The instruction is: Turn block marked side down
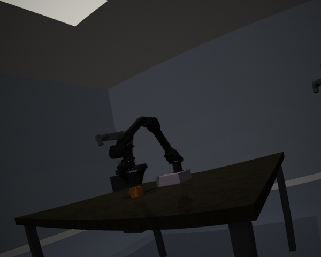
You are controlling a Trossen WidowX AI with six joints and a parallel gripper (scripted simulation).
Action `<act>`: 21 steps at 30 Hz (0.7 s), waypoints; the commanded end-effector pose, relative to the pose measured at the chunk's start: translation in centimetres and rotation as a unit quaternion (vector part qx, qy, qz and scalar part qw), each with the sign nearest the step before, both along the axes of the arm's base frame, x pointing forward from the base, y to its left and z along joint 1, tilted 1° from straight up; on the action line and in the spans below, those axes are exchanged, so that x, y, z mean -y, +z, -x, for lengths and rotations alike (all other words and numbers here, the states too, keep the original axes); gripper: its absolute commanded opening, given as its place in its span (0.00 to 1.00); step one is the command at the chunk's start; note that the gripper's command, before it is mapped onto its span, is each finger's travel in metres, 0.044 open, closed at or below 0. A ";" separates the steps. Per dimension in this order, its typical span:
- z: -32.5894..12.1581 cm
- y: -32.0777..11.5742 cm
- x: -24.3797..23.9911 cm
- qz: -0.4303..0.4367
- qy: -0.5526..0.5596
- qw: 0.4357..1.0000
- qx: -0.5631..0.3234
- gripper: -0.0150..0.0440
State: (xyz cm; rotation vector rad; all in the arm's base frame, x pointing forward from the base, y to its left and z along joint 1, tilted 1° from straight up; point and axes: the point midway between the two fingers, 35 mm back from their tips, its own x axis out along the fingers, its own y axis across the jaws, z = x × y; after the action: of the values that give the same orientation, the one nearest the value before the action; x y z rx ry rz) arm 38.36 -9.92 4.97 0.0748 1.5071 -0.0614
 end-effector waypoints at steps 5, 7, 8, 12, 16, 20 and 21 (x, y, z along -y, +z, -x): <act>0.1 -1.6 0.0 0.001 -0.003 1.000 -0.005 1.00; 0.1 -2.0 0.0 0.001 -0.003 1.000 -0.005 1.00; 0.1 -2.1 0.0 0.001 -0.003 1.000 -0.005 1.00; 0.1 -2.8 0.0 0.001 -0.003 1.000 -0.005 1.00; 0.1 -3.4 0.0 0.001 -0.003 1.000 -0.005 1.00; 0.1 -3.5 0.0 0.001 -0.003 1.000 -0.005 0.91; 0.1 -3.5 0.0 0.001 -0.003 1.000 -0.005 0.87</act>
State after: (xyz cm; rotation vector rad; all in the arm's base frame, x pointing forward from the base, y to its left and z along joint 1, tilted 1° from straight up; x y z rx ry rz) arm 38.43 -9.89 1.85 0.0754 1.5116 -0.0609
